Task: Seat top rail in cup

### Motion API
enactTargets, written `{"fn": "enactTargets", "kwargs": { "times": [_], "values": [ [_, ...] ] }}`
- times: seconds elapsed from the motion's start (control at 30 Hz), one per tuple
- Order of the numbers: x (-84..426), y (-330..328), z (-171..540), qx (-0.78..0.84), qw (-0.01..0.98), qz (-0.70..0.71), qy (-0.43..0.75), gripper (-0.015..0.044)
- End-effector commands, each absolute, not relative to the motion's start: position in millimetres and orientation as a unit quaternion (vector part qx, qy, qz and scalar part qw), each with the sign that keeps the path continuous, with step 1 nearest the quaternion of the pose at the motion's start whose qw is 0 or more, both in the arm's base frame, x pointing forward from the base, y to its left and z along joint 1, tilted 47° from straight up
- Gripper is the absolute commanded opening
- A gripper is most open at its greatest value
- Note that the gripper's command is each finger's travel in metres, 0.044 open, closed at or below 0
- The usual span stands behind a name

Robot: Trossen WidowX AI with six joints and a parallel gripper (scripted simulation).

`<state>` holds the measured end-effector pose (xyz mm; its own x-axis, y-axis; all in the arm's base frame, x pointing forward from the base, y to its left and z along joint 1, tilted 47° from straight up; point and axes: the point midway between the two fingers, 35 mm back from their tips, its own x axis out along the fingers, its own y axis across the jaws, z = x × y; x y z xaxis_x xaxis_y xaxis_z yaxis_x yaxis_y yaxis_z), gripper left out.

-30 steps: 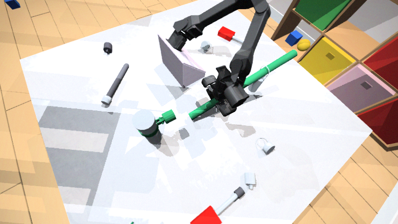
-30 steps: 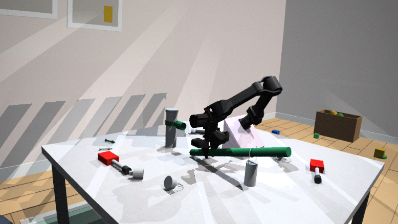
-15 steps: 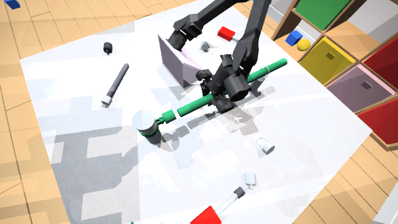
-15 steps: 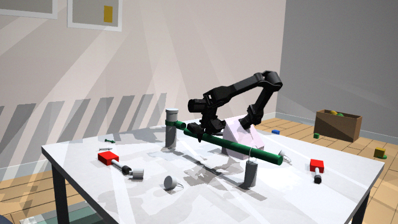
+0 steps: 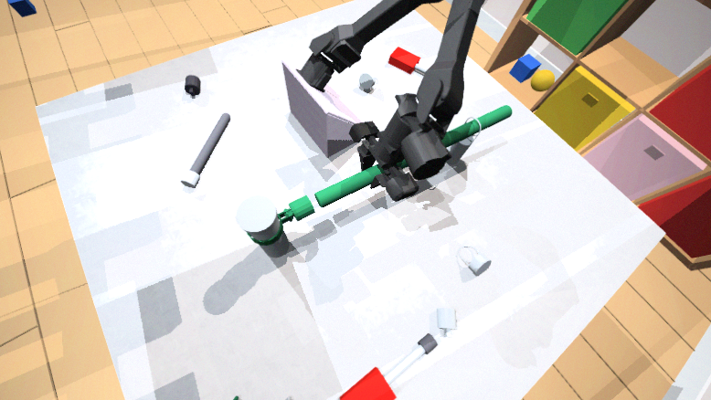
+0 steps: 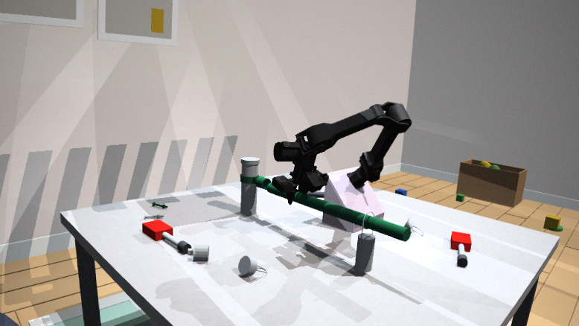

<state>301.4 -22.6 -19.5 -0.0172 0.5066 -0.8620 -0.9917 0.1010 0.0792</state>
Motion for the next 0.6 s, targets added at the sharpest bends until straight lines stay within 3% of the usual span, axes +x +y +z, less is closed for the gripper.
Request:
{"fn": "enactTargets", "kwargs": {
  "times": [0.0,0.57],
  "values": [
    [303.7,-29.7,-17.0,-0.318,0.630,0.588,0.394,0.0000],
    [302.4,-24.7,-18.6,-0.309,0.629,0.595,0.393,0.0000]
  ]
}}
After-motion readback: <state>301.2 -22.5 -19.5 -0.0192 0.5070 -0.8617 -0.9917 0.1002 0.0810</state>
